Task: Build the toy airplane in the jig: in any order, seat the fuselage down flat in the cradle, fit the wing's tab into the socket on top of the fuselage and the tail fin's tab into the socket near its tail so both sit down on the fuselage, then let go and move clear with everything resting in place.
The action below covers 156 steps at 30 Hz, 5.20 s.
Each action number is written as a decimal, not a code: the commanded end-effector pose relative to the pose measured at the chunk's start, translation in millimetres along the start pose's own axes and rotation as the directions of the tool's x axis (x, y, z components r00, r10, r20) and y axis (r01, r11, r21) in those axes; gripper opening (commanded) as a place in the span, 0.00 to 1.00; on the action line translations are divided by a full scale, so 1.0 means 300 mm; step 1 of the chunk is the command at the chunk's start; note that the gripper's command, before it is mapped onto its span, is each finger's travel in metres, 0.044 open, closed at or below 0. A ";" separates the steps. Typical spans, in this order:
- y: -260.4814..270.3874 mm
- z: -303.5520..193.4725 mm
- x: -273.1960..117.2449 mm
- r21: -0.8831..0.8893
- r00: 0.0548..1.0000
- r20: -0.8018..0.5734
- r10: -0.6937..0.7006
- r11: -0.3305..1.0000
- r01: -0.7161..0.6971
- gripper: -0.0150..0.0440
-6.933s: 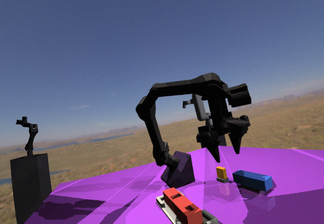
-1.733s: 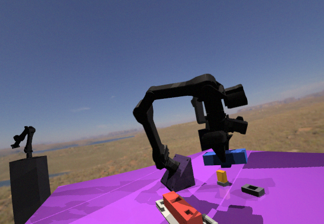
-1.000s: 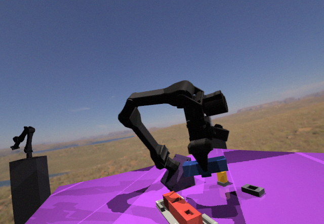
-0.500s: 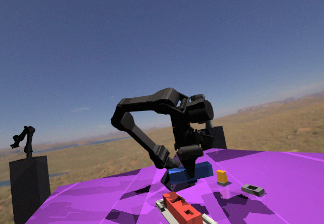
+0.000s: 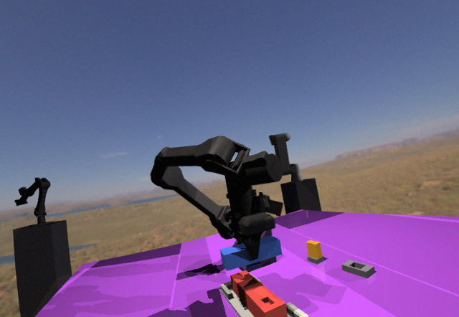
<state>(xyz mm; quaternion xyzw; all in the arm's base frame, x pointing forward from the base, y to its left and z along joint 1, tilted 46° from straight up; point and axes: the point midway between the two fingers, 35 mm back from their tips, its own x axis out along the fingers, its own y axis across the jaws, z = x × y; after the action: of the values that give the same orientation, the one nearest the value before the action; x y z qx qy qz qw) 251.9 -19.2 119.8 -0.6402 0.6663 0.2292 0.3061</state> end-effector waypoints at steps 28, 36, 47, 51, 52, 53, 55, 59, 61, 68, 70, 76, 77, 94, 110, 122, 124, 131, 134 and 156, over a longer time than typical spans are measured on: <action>0.043 -0.046 0.024 -0.106 1.000 -0.012 0.000 0.994 -0.001 0.58; 0.043 -0.046 0.032 -0.106 1.000 -0.011 0.000 0.994 -0.001 0.58; 0.041 -0.047 0.092 -0.106 1.000 -0.011 -0.001 0.994 -0.001 0.58; 0.041 -0.048 0.114 -0.106 1.000 -0.011 -0.001 0.994 0.000 0.58; 0.042 -0.048 0.119 -0.106 1.000 -0.011 -0.001 0.994 0.000 0.58; 0.042 -0.049 0.124 -0.106 1.000 -0.011 -0.001 0.994 0.000 0.58; 0.042 -0.049 0.135 -0.105 1.000 -0.012 -0.001 0.994 -0.001 0.58; 0.044 -0.051 0.155 -0.105 1.000 -0.013 -0.001 0.994 -0.001 0.58; 0.044 -0.051 0.158 -0.105 1.000 -0.013 -0.001 0.994 -0.001 0.58; 0.037 -0.051 0.150 -0.096 1.000 -0.007 -0.001 0.995 0.001 0.48; 0.037 -0.051 0.150 -0.096 1.000 -0.007 -0.001 0.995 0.001 0.39; 0.037 -0.051 0.150 -0.096 1.000 -0.007 -0.001 0.995 0.001 0.48; 0.037 -0.051 0.150 -0.096 1.000 -0.007 -0.001 0.995 0.001 0.53; 0.036 -0.050 0.142 -0.096 1.000 -0.006 -0.001 0.995 0.001 1.00; 0.029 -0.039 -0.129 0.124 1.000 -0.011 0.001 0.992 0.000 1.00; 0.029 -0.041 -0.127 0.955 1.000 -0.011 0.001 0.297 0.010 1.00; 0.029 -0.042 -0.127 0.984 1.000 -0.011 0.001 0.180 0.010 1.00; 0.029 -0.042 -0.127 0.986 1.000 -0.011 0.001 0.165 0.010 1.00; 0.029 -0.042 -0.127 0.986 1.000 -0.011 0.001 0.165 0.010 1.00; 0.310 0.750 -0.114 0.986 1.000 0.002 0.002 0.165 -0.003 1.00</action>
<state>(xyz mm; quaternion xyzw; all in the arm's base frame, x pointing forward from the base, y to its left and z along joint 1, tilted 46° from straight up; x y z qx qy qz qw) 183.2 166.4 -20.8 -0.3069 0.6574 -0.2470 0.6423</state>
